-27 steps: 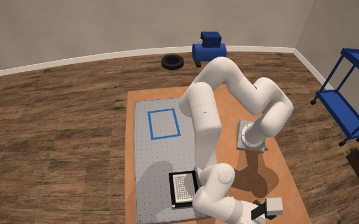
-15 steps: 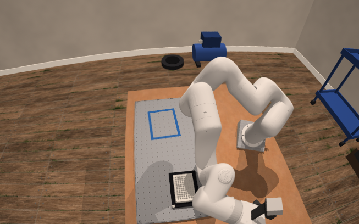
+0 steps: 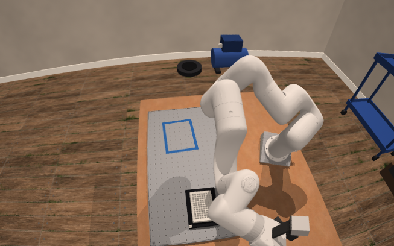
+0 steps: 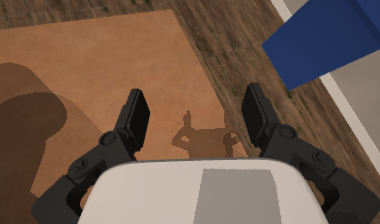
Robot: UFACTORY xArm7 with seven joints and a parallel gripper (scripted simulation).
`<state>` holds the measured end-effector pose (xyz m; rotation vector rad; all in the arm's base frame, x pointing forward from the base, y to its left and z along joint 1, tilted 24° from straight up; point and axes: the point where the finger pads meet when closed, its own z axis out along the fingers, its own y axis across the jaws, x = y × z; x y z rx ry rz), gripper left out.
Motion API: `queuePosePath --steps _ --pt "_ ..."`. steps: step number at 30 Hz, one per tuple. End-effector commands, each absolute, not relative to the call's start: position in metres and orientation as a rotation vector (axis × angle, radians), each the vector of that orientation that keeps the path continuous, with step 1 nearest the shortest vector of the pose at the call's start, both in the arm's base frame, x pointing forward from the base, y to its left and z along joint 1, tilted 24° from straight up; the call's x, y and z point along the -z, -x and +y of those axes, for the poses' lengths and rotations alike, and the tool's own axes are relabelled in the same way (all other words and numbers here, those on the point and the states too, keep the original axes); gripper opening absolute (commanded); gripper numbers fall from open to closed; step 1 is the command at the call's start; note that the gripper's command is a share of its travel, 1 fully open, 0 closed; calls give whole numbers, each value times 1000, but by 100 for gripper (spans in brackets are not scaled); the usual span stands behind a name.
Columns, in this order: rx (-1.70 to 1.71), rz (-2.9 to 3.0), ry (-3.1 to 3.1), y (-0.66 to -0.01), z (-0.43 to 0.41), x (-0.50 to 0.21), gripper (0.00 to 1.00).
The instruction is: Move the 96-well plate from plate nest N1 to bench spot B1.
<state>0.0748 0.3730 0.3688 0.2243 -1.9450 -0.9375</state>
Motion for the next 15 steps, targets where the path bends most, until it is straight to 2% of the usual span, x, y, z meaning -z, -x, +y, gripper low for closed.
queuePosePath --steps 1,15 --pt "966 -2013 -149 -93 368 -375 100" --pt "1010 -2176 82 -137 355 -380 100"
